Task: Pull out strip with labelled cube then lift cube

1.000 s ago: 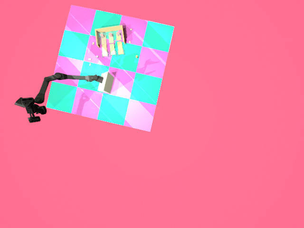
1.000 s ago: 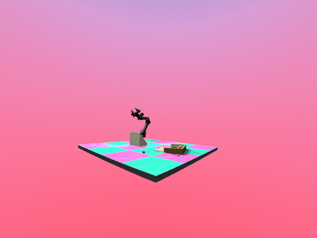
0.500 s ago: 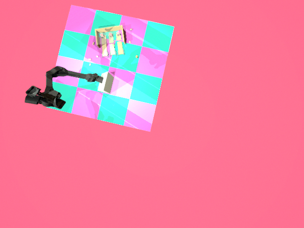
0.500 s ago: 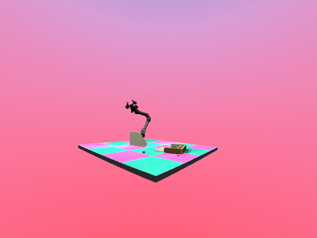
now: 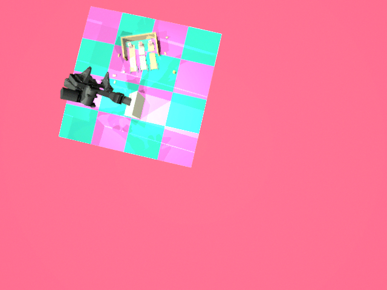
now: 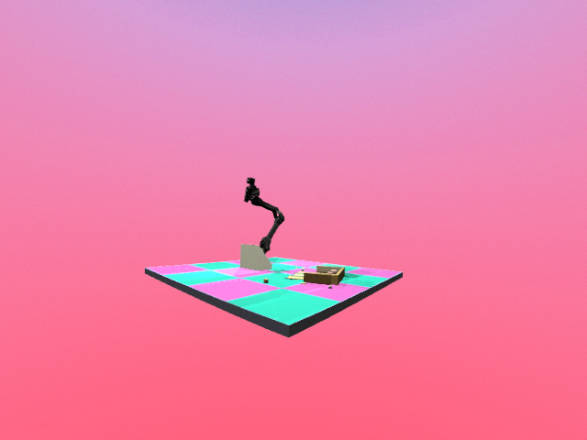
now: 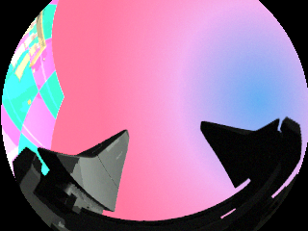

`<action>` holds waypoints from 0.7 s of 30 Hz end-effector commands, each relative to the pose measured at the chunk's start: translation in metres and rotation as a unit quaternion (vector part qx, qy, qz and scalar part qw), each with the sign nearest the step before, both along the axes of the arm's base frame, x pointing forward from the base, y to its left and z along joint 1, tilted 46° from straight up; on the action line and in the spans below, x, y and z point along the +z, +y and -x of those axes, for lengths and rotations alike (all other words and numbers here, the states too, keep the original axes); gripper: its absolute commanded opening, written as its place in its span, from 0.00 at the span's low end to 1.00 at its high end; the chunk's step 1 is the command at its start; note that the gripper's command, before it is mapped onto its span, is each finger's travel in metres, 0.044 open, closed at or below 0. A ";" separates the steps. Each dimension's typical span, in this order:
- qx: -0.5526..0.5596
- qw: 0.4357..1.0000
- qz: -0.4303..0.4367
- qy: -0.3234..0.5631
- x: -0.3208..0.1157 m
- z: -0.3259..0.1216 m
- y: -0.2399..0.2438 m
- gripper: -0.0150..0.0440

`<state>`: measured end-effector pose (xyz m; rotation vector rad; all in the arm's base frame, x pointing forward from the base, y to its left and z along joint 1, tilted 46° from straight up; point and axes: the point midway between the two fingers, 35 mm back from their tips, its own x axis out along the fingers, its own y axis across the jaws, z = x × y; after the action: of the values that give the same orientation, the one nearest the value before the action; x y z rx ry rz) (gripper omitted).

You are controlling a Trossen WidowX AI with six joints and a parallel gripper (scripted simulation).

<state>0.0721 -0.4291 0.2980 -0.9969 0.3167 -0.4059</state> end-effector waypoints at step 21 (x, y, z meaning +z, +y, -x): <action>0.214 0.727 -0.651 0.044 -0.149 -0.251 0.293 0.93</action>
<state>0.3178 -0.1802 0.1665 0.1894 0.2762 0.2566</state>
